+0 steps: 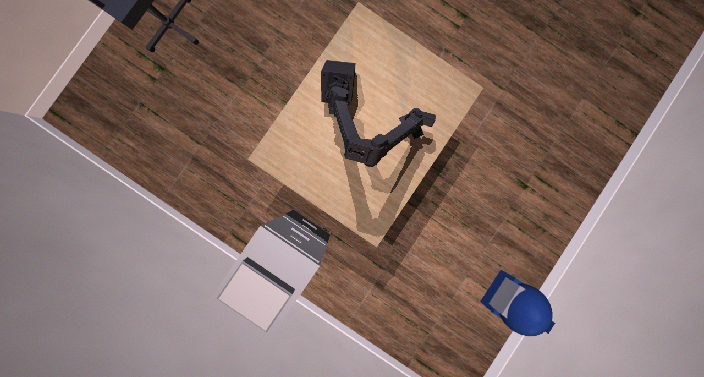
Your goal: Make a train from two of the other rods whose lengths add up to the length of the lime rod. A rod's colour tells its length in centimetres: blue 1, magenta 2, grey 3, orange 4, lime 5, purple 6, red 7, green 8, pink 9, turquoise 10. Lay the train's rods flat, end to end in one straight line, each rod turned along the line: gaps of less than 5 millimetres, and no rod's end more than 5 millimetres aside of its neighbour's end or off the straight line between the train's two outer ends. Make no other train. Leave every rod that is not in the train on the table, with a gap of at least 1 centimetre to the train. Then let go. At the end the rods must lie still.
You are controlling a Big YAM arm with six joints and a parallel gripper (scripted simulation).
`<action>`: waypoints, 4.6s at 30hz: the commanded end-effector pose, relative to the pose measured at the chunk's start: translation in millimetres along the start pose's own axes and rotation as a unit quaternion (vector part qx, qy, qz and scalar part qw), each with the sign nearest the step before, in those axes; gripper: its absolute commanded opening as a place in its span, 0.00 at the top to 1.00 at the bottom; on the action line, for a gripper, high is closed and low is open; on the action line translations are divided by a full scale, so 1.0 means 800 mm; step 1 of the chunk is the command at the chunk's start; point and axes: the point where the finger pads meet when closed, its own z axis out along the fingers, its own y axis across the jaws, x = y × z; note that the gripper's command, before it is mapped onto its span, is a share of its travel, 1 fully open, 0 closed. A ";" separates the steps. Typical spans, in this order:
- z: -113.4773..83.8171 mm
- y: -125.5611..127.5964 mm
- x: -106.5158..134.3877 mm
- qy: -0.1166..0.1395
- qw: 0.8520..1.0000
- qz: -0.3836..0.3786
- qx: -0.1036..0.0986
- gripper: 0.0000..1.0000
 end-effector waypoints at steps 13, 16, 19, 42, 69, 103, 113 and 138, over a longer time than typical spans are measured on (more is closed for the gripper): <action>-0.011 0.010 -0.029 -0.010 1.000 0.026 -0.013 0.96; -0.010 0.010 -0.029 -0.010 1.000 0.026 -0.013 0.96; -0.007 0.011 -0.028 -0.010 1.000 0.025 -0.013 0.96; 0.011 0.008 -0.013 -0.004 1.000 0.009 -0.005 0.96; 0.011 0.008 -0.013 -0.004 1.000 0.009 -0.005 0.96; -0.004 0.013 -0.016 -0.009 1.000 0.013 -0.013 0.77; -0.048 0.020 -0.021 -0.015 1.000 0.015 -0.022 0.77; -0.122 0.023 -0.017 -0.012 1.000 0.015 -0.023 0.00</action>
